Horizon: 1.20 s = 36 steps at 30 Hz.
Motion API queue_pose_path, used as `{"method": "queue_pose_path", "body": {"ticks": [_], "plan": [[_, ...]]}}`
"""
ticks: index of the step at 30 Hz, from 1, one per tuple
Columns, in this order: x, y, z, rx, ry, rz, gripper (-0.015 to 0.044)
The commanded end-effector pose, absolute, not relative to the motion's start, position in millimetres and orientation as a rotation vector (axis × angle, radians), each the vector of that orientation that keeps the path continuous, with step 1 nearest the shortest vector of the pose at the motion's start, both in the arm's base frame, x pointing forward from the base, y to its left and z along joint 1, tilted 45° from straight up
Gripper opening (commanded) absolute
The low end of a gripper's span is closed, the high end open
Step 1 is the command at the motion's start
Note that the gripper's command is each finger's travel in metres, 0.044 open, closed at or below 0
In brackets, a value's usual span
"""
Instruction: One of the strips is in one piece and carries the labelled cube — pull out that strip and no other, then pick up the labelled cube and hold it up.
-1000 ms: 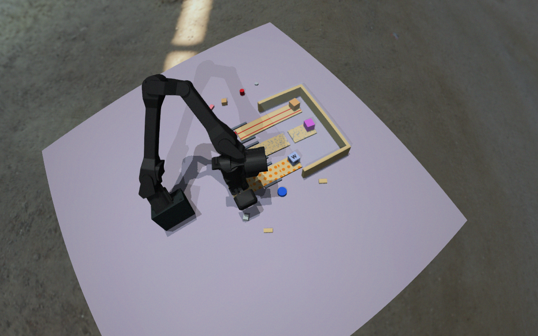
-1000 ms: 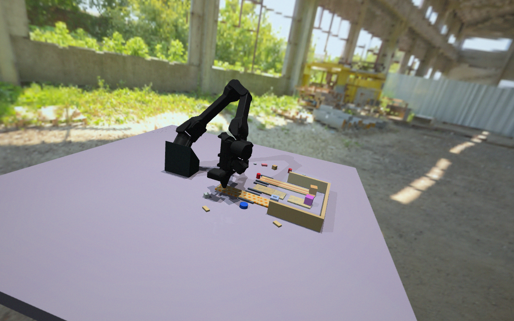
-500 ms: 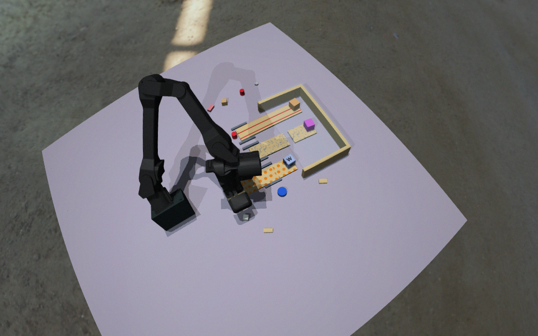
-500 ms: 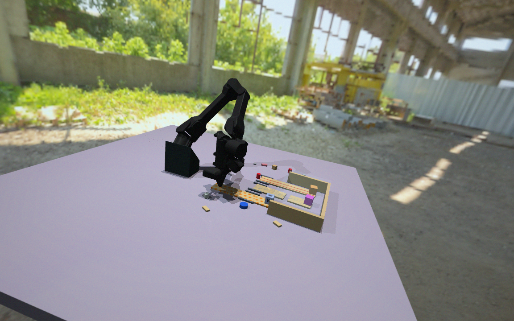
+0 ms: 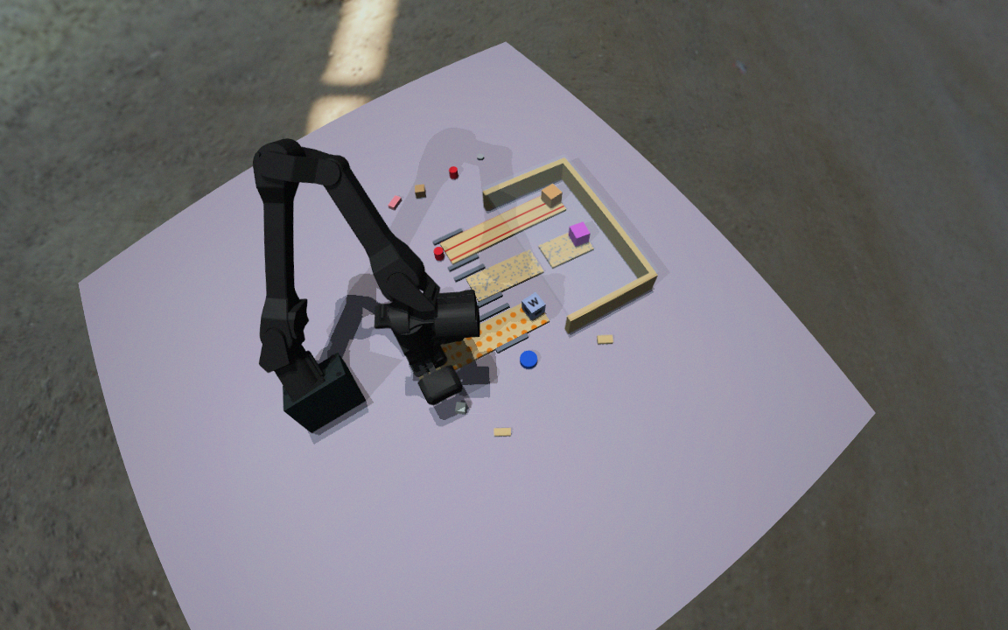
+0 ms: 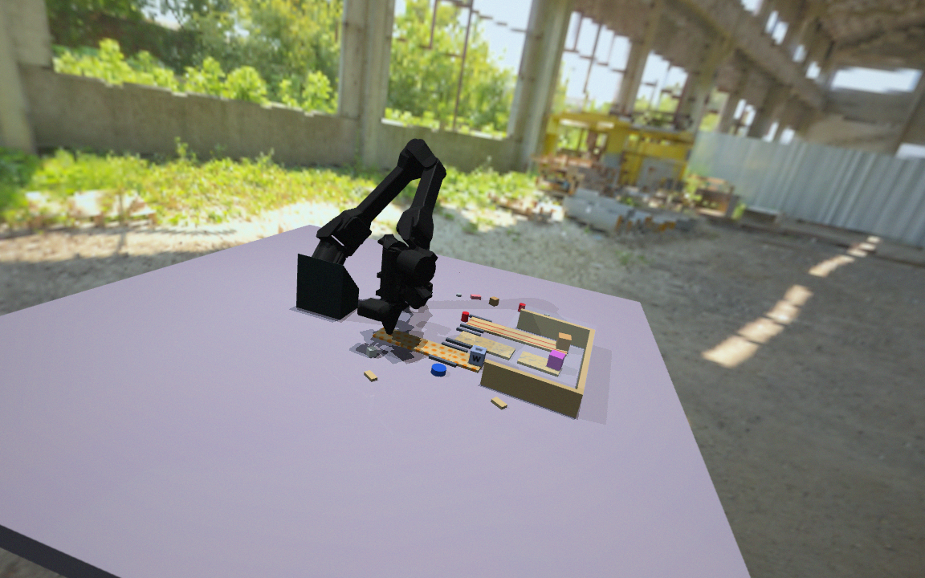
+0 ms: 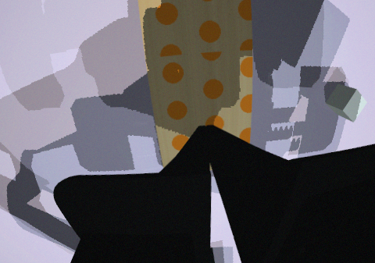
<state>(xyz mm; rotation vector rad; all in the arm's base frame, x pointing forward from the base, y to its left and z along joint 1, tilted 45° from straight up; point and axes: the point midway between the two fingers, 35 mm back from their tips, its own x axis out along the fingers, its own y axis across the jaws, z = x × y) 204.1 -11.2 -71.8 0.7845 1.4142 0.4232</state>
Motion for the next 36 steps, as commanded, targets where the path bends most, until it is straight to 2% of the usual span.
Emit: {"method": "queue_pose_path", "body": {"ticks": [1, 36], "plan": [[188.2, -3.5, -73.7, 0.792, 1.449, 0.430, 0.0000], [182.4, -2.4, -73.5, 0.792, 1.449, 0.430, 0.0000]]}}
